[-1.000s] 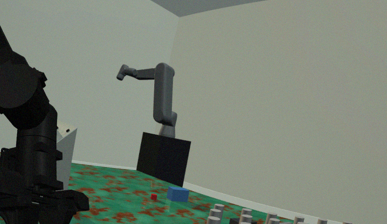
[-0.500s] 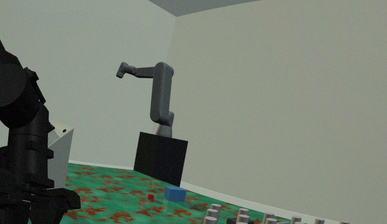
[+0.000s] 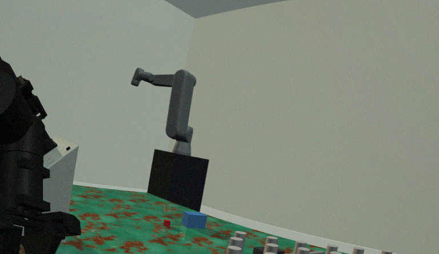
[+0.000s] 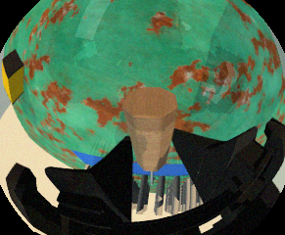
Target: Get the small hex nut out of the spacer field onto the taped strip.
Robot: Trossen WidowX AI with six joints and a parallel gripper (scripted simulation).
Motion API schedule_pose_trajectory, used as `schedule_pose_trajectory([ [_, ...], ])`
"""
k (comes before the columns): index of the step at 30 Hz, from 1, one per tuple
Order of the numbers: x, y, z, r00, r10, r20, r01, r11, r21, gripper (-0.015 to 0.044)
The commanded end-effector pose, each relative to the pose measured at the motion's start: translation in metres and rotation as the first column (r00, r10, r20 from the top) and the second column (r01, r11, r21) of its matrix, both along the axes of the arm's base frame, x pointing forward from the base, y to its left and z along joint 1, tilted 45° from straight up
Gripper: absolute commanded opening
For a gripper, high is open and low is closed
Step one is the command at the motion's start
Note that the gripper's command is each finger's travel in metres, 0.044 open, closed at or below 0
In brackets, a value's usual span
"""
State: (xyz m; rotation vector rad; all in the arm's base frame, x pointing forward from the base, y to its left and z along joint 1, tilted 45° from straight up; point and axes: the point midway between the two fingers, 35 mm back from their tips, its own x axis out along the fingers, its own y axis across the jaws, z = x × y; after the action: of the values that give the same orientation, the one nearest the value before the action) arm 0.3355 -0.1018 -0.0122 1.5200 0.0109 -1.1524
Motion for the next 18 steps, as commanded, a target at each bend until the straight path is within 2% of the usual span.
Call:
schedule_pose_trajectory([
  [1,-0.0039,-0.0007,0.0010,1.000,0.005,-0.003,-0.005,1.000,-0.001,0.0000],
  [18,-0.0122,-0.0057,0.0052,1.000,0.004,-0.004,-0.004,1.000,-0.001,0.0000],
])
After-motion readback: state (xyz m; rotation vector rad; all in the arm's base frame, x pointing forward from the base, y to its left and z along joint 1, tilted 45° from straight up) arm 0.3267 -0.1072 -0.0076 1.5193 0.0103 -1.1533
